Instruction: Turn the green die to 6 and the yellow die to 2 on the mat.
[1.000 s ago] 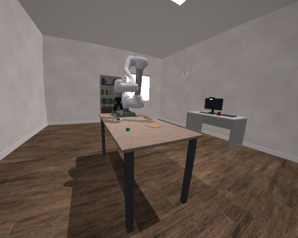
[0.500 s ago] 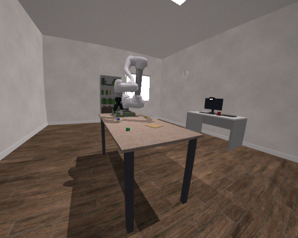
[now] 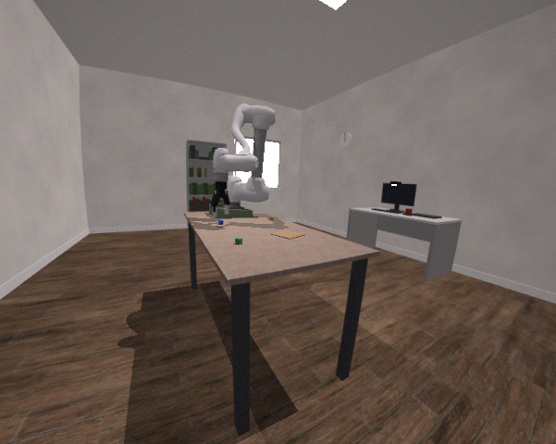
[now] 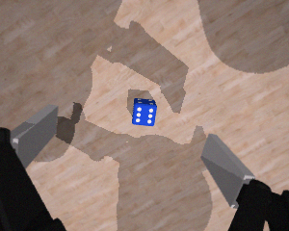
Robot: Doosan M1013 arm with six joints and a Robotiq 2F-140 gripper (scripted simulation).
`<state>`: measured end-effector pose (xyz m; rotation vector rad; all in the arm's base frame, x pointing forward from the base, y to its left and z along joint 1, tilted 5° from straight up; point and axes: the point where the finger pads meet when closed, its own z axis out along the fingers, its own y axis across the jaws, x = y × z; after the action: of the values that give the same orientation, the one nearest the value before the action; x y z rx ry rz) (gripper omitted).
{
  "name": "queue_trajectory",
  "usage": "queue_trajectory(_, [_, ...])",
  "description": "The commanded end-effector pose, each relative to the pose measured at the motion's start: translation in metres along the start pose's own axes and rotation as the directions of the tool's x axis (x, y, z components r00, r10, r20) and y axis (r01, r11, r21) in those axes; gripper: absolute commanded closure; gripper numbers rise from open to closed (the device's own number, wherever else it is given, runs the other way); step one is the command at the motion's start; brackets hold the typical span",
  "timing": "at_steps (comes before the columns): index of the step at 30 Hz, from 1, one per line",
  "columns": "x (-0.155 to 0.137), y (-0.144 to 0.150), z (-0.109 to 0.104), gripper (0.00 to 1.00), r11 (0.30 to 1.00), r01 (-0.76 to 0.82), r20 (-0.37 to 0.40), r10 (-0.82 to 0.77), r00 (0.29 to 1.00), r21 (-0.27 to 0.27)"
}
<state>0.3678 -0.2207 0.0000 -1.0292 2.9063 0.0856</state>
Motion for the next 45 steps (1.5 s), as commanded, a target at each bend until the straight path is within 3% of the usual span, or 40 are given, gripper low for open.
queue_trajectory(1, [0.0,0.0,0.0,0.0,1.0,0.0,0.0,0.0,1.0,0.0])
queue_trajectory(23, [-0.013,0.016,0.0,0.0,1.0,0.0,0.0,0.0,1.0,0.0])
queue_trajectory(45, [-0.096,0.123,0.0,0.0,1.0,0.0,0.0,0.0,1.0,0.0])
